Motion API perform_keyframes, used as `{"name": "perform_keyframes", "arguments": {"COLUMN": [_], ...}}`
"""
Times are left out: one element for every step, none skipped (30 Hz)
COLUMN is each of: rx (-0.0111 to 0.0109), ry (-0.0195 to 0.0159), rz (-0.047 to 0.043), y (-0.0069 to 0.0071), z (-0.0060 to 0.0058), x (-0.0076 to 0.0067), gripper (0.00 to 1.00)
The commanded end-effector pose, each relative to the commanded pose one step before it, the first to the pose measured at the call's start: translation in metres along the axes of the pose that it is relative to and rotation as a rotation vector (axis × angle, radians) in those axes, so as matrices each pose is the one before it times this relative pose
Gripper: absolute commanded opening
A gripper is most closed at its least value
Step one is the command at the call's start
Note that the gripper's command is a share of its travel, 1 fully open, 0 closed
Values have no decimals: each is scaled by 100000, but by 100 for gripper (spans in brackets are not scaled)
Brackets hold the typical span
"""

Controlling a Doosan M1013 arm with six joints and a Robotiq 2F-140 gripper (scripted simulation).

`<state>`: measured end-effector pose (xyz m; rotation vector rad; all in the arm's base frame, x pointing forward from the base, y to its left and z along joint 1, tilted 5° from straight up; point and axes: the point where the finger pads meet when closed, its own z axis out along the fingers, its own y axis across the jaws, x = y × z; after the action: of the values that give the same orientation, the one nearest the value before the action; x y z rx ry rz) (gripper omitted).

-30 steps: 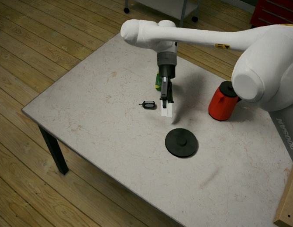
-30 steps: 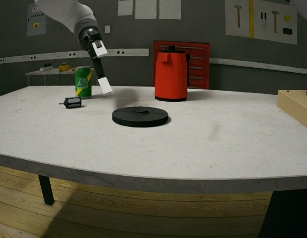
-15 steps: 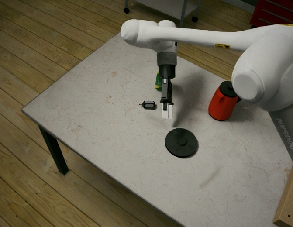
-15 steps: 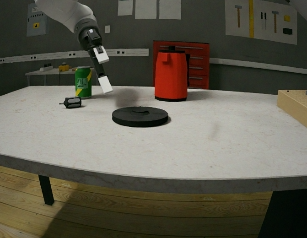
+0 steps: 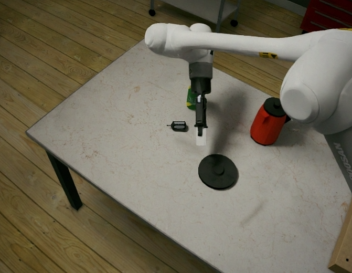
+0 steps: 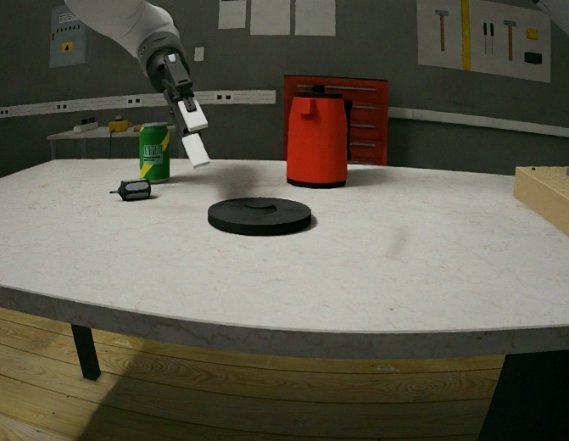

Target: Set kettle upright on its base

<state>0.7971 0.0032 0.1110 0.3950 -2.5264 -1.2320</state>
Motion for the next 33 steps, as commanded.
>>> {"name": "perform_keyframes", "arguments": {"rx": [653,302,329,357,386,414,443,472,502,531,559,588,616,0,0,644,671,697,722,747,770,792,813,833,851,867,881,894,904,913,0,0,919], "ry": [-79,33,39,45,52,60,69,79,90,102,115,129,144,0,0,161,179,199,220,242,266,291,317,345,374,404,435,467,501,535,0,0,570], "rz": [-1736,-841,-919,-998,-1080,-1162,-1246,-1331,-1417,-1503,-1590,-1677,-1764,0,0,-1852,-1939,-2026,-2113,-2199,-2284,-2368,-2452,-2534,-2615,-2694,-2772,-2848,-2923,-2996,0,0,-3066], "y": [252,69,75,82,89,96,103,110,118,125,133,141,149,0,0,156,164,172,180,188,196,204,211,219,226,233,240,247,253,259,0,0,265], "z": [-115,-6,-7,-8,-9,-10,-11,-13,-15,-16,-18,-20,-23,0,0,-25,-28,-30,-33,-36,-40,-43,-47,-51,-55,-59,-64,-68,-73,-78,0,0,-83], "x": [59,38,42,45,48,50,53,56,58,60,62,64,65,0,0,66,67,68,68,67,67,66,64,62,60,57,54,51,47,42,0,0,38], "gripper": [52,52,52,52,52,52,52,52,52,52,52,52,52,52,52,52,52,52,52,52,52,52,52,52,52,52,52,52,52,52,52,52,52]}}
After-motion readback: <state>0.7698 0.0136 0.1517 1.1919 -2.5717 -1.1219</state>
